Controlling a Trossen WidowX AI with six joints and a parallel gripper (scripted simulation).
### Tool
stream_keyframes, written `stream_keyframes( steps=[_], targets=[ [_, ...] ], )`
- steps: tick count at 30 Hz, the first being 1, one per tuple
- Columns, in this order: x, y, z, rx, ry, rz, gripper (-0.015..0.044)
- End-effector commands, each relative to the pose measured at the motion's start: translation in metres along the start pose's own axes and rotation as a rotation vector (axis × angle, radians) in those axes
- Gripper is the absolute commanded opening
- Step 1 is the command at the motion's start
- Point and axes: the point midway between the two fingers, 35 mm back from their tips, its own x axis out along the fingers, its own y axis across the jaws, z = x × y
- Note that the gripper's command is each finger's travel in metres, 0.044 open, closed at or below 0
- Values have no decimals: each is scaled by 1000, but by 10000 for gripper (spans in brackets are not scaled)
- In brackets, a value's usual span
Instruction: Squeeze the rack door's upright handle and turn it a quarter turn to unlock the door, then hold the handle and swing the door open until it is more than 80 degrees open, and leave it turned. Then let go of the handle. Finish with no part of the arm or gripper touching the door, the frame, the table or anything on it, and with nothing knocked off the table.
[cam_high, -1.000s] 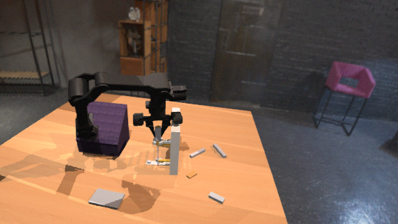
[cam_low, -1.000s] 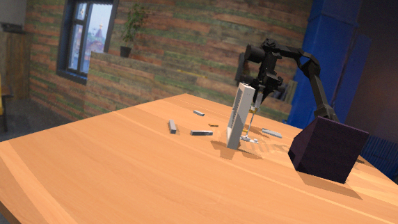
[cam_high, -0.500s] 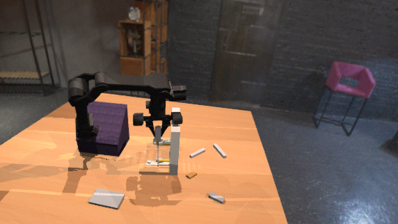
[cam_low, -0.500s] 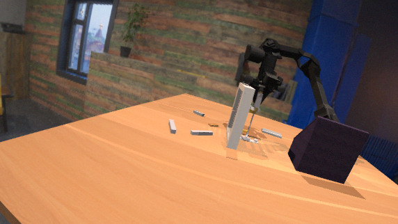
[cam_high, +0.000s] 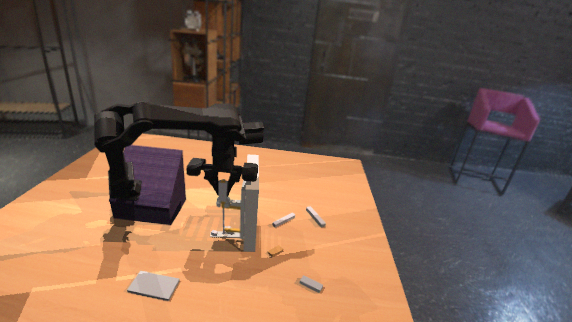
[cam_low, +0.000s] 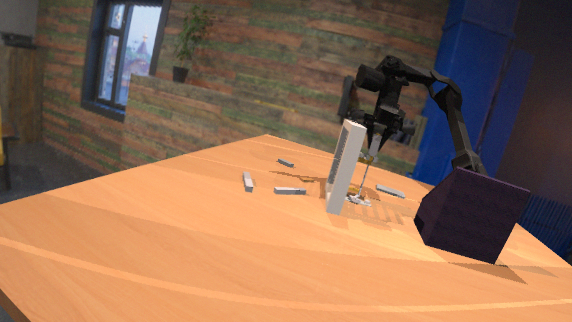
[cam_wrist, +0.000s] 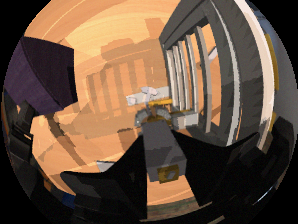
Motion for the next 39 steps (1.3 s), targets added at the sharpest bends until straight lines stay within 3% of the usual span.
stream_keyframes(
  steps=[1,39],
  targets=[
    [0,4,2,84,-4,-2,19],
    [0,56,41,694,-5,2,19]
  ],
)
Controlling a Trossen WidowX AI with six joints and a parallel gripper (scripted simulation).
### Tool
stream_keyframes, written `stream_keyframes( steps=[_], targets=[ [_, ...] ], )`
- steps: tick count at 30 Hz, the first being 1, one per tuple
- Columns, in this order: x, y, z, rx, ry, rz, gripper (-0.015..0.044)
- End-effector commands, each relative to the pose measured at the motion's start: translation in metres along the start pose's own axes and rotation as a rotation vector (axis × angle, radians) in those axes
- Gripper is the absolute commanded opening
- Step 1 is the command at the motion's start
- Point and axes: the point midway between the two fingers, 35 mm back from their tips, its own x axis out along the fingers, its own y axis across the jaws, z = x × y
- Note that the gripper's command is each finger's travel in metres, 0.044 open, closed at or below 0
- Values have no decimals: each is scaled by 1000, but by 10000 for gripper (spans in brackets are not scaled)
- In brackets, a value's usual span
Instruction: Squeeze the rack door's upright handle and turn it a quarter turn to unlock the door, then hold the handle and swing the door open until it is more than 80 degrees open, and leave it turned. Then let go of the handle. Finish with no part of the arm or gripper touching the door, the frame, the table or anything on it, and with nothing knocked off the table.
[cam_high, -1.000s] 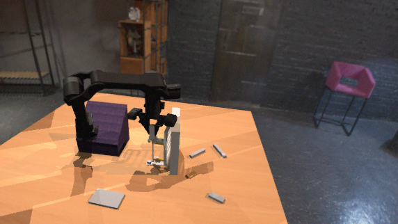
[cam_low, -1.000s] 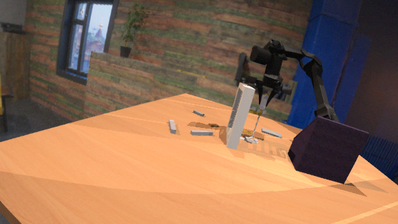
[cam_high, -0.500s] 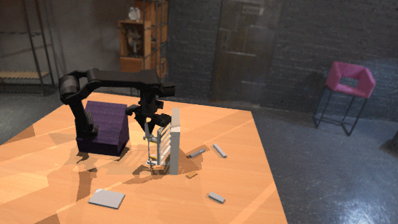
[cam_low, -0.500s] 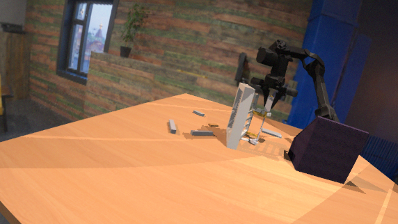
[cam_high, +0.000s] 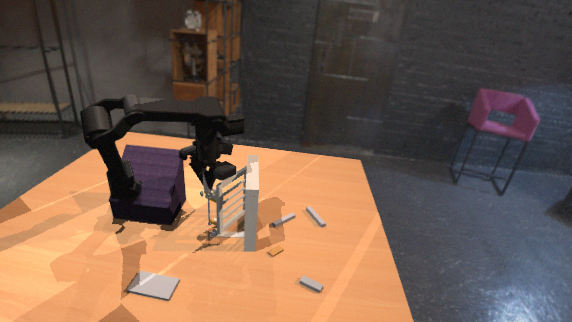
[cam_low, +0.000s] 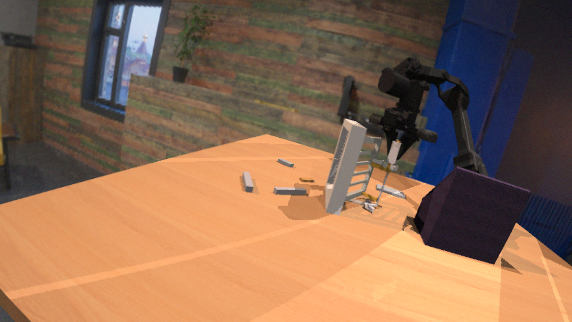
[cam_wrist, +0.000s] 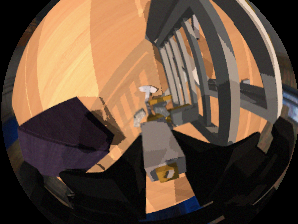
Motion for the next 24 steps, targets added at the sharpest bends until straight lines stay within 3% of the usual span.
stream_keyframes(
  steps=[1,24],
  targets=[
    [0,6,2,78,-6,-4,19],
    [0,46,21,412,-7,-1,19]
  ],
)
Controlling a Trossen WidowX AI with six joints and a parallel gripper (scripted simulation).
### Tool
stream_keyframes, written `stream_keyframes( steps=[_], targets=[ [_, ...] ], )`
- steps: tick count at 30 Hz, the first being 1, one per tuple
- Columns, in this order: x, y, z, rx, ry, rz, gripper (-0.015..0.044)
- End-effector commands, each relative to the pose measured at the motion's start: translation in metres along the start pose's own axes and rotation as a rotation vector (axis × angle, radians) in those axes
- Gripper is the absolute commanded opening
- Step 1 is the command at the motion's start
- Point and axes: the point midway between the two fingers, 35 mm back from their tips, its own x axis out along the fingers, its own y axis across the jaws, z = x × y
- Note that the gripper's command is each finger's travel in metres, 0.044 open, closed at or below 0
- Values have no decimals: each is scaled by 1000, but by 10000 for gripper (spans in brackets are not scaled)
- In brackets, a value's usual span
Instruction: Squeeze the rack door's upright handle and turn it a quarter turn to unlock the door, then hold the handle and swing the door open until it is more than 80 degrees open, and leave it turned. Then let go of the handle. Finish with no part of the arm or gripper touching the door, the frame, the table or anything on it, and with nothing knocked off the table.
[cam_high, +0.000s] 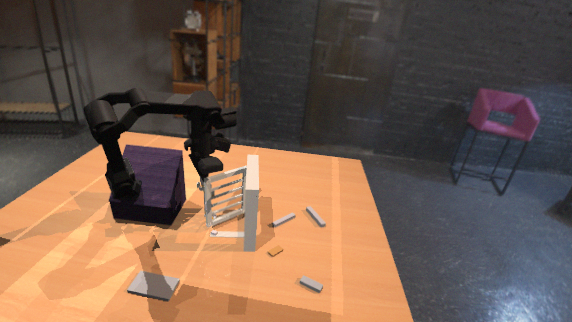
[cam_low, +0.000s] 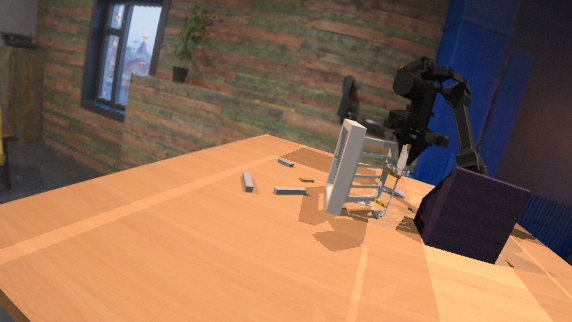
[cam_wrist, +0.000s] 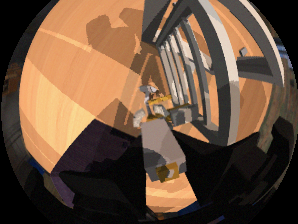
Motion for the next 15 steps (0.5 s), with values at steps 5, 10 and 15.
stream_keyframes(
  steps=[5,10,15],
  targets=[
    [0,14,5,136,-5,-1,19],
    [0,24,8,214,-5,-1,19],
    [0,33,13,292,-5,0,19]
  ],
)
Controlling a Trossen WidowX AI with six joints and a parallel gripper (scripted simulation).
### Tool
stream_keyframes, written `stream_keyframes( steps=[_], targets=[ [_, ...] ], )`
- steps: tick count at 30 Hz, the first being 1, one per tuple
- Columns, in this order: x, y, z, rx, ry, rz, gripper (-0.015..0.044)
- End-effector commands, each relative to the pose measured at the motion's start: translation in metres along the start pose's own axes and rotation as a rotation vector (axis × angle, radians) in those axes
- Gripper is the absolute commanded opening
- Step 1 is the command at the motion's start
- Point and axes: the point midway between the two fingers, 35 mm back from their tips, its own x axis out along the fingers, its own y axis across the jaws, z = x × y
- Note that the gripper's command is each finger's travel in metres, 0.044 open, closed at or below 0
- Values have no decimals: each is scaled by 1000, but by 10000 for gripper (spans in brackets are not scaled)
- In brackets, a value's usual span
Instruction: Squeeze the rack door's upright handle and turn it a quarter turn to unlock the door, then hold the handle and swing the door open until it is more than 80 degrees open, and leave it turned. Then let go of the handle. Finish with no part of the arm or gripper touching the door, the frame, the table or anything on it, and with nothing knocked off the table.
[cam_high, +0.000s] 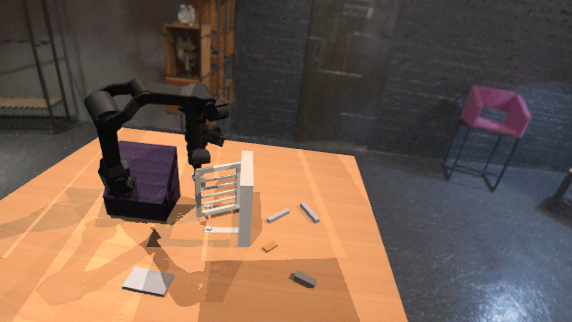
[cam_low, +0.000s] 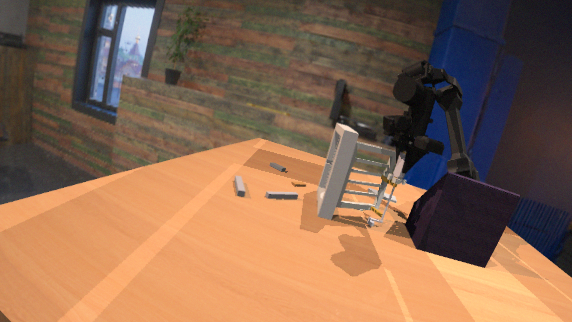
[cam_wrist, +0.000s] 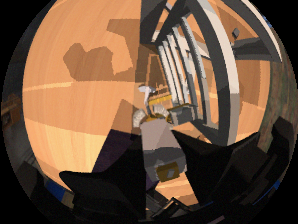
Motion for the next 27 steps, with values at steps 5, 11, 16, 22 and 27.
stream_keyframes(
  steps=[5,11,16,22,27],
  targets=[
    [0,15,5,137,-2,3,19],
    [-1,28,10,240,-3,4,19],
    [-1,37,15,324,-3,4,19],
    [-1,48,21,419,-3,5,19],
    [-1,50,22,429,-3,5,19]
  ],
)
